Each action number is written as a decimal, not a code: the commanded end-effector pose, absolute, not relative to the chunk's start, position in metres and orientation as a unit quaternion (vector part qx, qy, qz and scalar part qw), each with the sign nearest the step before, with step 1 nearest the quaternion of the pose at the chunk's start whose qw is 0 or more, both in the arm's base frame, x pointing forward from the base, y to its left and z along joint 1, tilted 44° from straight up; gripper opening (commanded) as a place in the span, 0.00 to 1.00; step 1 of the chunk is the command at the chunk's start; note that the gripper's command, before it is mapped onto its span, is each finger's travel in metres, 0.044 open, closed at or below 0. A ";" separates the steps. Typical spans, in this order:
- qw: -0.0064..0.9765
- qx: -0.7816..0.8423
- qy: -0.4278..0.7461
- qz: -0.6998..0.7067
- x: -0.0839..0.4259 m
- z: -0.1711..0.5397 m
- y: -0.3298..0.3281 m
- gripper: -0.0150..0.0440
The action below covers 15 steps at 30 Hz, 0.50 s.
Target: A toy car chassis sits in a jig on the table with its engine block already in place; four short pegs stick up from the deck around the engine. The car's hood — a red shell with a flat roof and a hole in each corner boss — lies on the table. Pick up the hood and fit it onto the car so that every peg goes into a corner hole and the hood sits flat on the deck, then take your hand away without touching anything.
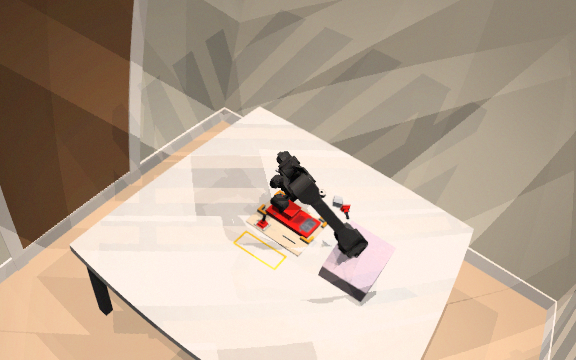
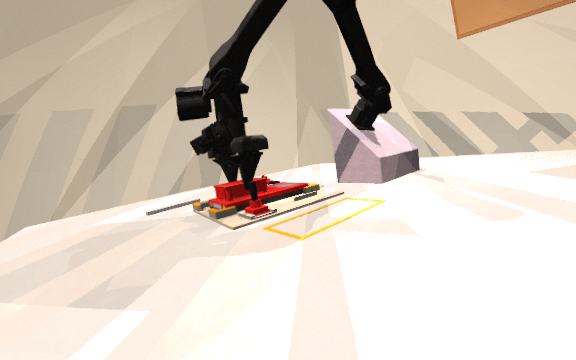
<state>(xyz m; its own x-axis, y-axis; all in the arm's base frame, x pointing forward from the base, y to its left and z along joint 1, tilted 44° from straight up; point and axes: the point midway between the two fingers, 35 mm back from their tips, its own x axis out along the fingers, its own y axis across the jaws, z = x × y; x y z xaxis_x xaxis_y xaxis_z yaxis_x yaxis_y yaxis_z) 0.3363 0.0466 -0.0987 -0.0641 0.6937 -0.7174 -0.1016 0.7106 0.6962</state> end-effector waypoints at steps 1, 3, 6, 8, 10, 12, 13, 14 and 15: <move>0.645 0.226 0.662 0.307 0.336 -0.100 0.048 0.25; 0.646 0.225 0.662 0.307 0.336 -0.099 0.047 0.25; 0.646 0.224 0.662 0.308 0.336 -0.099 0.047 0.34; 0.646 0.224 0.662 0.308 0.336 -0.099 0.047 0.43; 0.646 0.224 0.662 0.308 0.336 -0.099 0.047 0.52; 0.646 0.224 0.662 0.308 0.336 -0.099 0.047 0.61; 0.646 0.224 0.662 0.308 0.336 -0.099 0.047 0.65; 0.646 0.224 0.662 0.308 0.336 -0.099 0.047 0.70; 0.646 0.224 0.662 0.308 0.336 -0.099 0.047 0.74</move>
